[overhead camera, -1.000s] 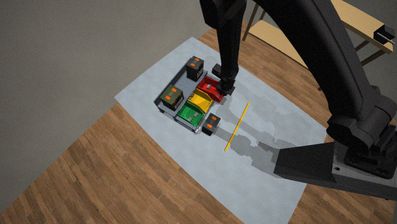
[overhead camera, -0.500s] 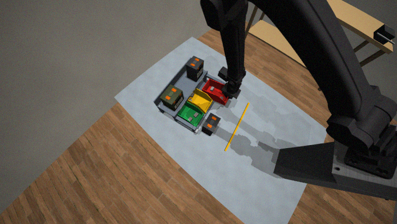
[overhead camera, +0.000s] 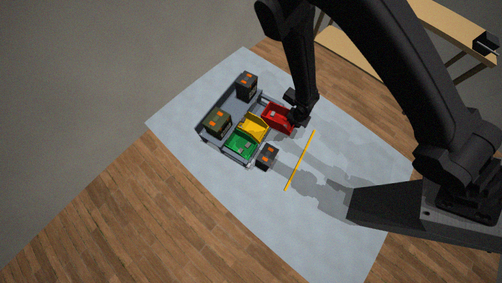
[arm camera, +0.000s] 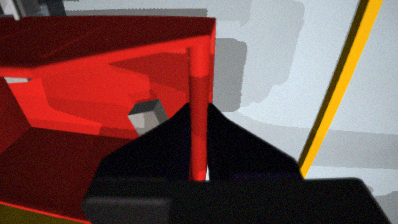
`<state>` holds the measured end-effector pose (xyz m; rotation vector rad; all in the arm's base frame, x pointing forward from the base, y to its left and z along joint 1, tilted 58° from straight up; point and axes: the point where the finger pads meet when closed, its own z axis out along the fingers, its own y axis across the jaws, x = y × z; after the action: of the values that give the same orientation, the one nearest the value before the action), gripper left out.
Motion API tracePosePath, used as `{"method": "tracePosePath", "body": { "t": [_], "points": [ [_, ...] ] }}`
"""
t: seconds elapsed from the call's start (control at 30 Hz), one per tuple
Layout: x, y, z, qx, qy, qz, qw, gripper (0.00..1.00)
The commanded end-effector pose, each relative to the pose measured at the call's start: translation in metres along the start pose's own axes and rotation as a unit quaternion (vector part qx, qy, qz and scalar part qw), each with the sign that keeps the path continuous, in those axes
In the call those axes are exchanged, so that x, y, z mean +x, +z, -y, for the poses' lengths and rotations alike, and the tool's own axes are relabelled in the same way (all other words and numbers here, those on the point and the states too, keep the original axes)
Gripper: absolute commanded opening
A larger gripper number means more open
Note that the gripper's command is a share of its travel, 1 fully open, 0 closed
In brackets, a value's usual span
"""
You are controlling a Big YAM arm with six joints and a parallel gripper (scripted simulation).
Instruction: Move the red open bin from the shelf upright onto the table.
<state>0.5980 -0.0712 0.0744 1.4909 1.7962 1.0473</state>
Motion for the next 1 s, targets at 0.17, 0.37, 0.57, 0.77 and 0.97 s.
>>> {"method": "tracePosePath", "body": {
  "t": [0.17,0.37,0.57,0.77,0.97],
  "points": [
    [-0.003,0.000,0.035,0.011,0.003,0.001,1.000,0.00],
    [-0.004,-0.002,0.047,0.012,0.005,0.002,1.000,0.00],
    [-0.005,-0.002,0.054,0.012,0.005,0.003,1.000,0.00],
    [-0.001,-0.001,0.059,0.018,0.007,-0.001,1.000,0.00],
    [-0.002,-0.002,0.058,0.014,0.005,0.001,1.000,0.00]
  ]
}}
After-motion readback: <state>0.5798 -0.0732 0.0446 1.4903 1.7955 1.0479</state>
